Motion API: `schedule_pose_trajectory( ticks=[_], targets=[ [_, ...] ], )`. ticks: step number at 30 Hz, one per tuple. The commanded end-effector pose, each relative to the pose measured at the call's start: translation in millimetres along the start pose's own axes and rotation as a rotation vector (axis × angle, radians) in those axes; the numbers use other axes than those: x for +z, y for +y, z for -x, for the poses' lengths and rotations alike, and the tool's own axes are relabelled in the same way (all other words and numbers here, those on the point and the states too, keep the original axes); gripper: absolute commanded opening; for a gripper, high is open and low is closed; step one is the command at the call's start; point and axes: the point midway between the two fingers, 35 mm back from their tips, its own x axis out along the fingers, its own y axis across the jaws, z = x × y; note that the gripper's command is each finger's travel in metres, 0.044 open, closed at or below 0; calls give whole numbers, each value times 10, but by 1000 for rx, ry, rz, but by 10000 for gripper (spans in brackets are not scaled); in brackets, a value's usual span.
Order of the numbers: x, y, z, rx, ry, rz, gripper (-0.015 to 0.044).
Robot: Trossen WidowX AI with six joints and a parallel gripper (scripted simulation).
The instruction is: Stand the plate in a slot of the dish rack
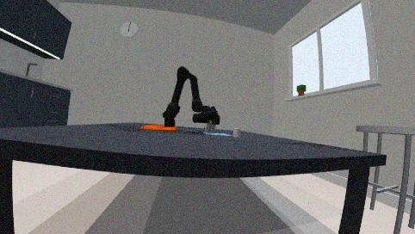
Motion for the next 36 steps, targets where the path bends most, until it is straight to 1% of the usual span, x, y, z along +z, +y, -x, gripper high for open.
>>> schedule_pose_trajectory(
  ticks=[1,7,23,27,36],
  targets=[
    [14,14,5,3,-14,15,0],
    [-2,14,2,3,-13,14,0],
    [-304,60,-50,1,-9,17,0],
    [-471,56,-46,3,-11,19,0],
    [-445,66,-47,2,-8,8,0]
  ],
)
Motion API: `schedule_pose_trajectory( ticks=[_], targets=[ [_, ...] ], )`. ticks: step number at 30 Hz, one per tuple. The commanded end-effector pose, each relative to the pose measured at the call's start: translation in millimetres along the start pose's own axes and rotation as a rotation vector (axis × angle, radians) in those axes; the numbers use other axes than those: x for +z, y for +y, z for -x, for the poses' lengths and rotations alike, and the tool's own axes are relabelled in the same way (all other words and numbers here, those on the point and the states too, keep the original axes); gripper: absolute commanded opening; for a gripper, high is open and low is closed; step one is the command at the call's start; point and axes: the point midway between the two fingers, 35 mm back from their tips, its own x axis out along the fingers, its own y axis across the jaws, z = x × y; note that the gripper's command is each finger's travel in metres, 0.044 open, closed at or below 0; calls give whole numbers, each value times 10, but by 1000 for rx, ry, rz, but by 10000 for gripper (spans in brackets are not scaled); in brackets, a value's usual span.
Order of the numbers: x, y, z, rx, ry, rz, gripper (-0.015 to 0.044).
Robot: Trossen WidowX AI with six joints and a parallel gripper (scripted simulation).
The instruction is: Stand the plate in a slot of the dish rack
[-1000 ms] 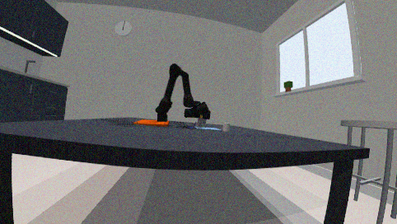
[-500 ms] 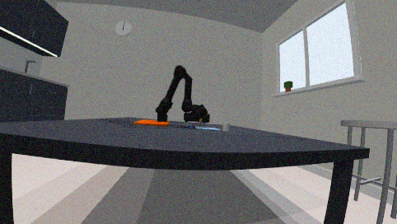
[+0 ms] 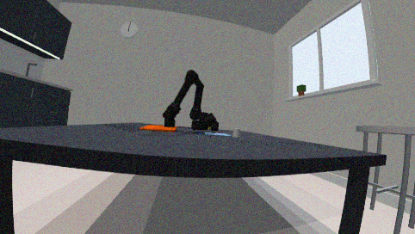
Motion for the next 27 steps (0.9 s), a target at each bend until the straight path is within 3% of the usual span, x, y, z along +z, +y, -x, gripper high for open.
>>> schedule_pose_trajectory(
  ticks=[1,5,20,27],
  targets=[
    [6,2,0,0,0,-5,0],
    [6,2,0,0,0,-5,0],
    [5,0,0,0,0,0,394],
    [19,-5,0,0,0,0,400]
  ],
)
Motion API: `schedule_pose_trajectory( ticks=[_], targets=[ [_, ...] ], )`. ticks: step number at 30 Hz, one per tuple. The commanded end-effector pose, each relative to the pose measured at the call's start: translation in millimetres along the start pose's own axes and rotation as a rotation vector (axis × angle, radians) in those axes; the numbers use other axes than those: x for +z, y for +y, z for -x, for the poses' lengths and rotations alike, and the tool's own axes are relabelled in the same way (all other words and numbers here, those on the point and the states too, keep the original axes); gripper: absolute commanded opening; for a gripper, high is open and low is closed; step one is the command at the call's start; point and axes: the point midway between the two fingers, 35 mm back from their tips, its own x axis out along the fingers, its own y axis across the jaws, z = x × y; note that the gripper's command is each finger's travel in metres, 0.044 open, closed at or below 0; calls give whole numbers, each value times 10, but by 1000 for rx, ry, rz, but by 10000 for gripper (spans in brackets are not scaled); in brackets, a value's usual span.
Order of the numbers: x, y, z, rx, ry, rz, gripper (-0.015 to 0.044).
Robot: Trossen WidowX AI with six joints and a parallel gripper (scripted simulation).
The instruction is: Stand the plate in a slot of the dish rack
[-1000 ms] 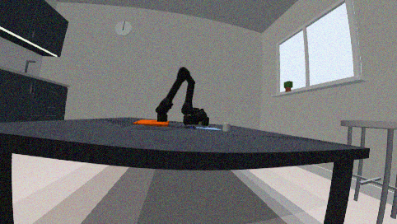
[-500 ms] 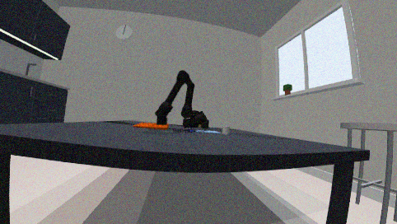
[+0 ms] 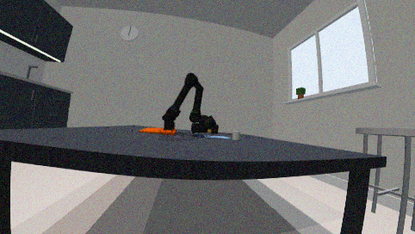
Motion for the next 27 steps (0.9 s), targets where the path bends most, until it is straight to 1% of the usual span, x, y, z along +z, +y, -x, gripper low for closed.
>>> schedule_pose_trajectory(
  ticks=[1,13,18,27],
  targets=[
    [54,-17,-1,0,0,0,400],
    [1104,-93,-3,5,-1,2,400],
    [1162,-120,-7,-4,12,-12,400],
    [1198,-472,-24,-139,204,-200,400]
  ],
)
